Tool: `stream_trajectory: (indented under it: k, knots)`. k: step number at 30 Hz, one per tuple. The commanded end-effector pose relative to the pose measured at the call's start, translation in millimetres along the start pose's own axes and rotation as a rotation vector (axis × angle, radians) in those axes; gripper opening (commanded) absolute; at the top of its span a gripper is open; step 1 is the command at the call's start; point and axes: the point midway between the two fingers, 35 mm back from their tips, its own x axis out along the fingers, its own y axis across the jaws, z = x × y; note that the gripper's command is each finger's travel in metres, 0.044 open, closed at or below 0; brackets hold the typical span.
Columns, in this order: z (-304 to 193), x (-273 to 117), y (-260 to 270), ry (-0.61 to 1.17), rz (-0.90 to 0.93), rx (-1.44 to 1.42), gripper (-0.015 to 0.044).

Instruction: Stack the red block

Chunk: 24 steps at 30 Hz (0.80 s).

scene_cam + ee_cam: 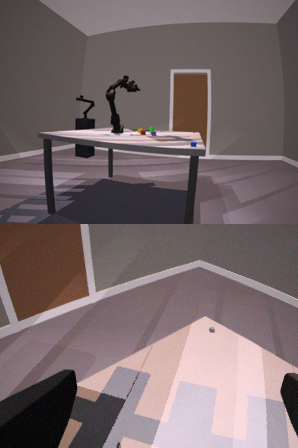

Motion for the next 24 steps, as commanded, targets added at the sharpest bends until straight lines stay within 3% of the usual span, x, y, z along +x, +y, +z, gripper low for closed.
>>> stream_trajectory:
  k: [1, 12, 24]
  knots:
    - [-21.4, 23.2, -18.1, 0.096, -0.040, 0.090, 0.0440]
    - [-106.8, 83.3, -95.6, 0.412, -0.266, 0.489, 0.0440]
    - [-217.0, 100.8, -166.8, 0.720, -0.590, 0.925, 0.0440]
